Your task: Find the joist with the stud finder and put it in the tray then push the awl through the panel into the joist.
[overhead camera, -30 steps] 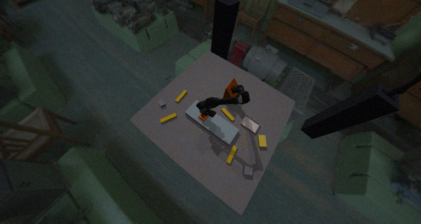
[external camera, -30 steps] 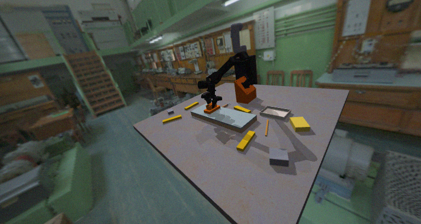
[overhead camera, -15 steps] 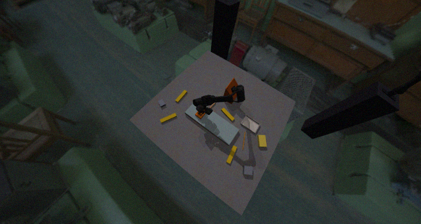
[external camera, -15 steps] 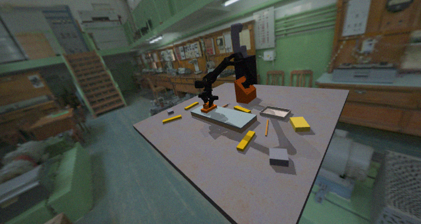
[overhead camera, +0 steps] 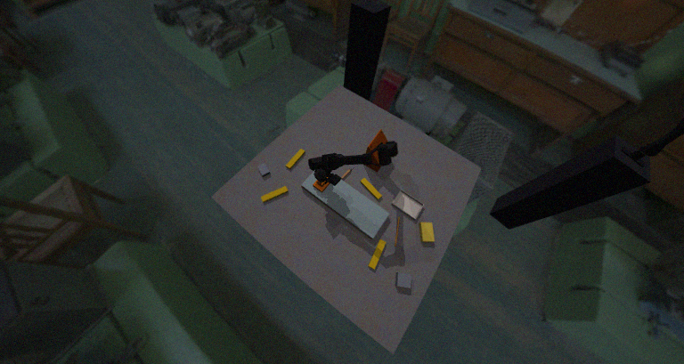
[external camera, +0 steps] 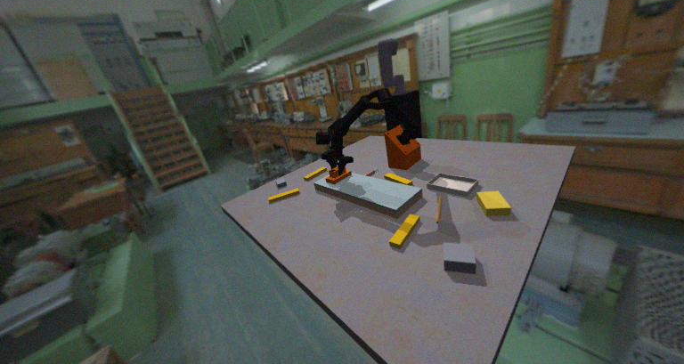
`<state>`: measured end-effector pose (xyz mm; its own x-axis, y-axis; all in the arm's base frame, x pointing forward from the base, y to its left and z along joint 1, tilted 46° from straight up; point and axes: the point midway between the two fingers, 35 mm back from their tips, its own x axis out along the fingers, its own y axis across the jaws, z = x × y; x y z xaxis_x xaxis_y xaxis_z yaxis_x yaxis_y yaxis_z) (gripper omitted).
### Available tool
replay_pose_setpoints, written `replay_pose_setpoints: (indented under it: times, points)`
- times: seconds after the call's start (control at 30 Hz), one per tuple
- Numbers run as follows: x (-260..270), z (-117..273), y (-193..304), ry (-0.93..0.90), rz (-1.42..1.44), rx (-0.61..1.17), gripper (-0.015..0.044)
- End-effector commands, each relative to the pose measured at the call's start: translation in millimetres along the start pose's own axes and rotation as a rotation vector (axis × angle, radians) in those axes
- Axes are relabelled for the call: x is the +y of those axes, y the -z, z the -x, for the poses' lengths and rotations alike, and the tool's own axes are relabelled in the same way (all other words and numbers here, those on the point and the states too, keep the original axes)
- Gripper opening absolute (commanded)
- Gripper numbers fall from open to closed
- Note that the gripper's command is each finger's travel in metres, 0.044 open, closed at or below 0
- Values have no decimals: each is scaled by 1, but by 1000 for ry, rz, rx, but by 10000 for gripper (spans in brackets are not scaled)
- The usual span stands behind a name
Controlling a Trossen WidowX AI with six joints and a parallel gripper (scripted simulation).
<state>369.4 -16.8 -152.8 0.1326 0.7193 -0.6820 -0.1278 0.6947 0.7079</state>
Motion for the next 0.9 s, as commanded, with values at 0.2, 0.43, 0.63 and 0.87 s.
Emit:
replay_pose_setpoints:
  times: [0.2,0.43,0.63,0.87]
  points:
    - [-30,1,0,6,1,0,0]
    - [-31,1,0,3,-2,-1,0]
    - [-31,1,0,3,-2,-1,0]
    - [-34,20,-8,7,-1,-1,0]
